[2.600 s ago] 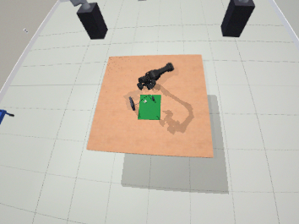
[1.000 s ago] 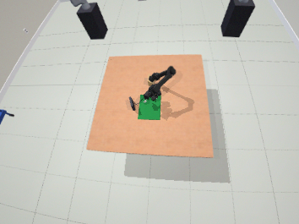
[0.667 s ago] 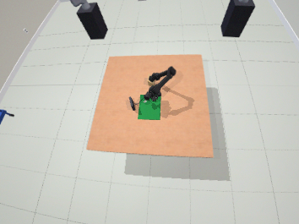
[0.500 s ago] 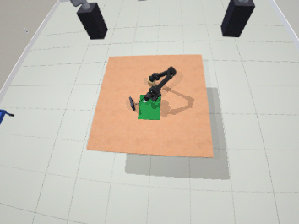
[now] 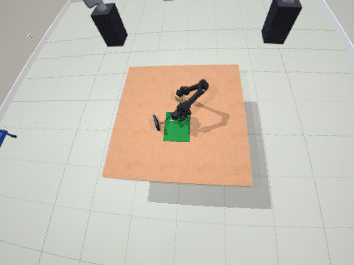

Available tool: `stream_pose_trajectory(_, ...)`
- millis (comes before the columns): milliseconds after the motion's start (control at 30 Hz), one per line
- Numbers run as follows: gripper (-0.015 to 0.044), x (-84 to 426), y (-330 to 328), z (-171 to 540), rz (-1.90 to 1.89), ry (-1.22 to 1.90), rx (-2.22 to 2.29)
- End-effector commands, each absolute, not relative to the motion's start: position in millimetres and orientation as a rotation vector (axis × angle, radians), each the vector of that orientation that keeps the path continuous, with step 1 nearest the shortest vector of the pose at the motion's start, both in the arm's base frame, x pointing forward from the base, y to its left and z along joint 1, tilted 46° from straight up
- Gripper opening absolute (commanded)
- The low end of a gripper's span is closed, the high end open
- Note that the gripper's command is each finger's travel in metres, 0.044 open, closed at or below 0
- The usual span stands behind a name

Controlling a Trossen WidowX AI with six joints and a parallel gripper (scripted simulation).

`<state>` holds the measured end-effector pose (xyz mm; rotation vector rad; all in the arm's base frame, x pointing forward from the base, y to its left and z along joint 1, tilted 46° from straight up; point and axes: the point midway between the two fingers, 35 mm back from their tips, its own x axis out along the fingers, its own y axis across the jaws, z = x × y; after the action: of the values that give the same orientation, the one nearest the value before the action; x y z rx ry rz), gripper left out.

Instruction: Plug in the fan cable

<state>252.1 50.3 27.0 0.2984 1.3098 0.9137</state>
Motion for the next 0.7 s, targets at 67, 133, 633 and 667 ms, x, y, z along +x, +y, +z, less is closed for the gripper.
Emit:
stream_pose_trajectory(67,0.0414,251.8,50.7,26.6,0.914,1.311,0.299)
stream_pose_trajectory(133,0.0361,251.8,50.7,26.6,0.914,1.311,0.299)
stream_pose_trajectory(633,0.0000,251.8,50.7,26.6,0.914,1.311,0.299)
stream_pose_trajectory(667,0.0000,251.8,50.7,26.6,0.914,1.311,0.299)
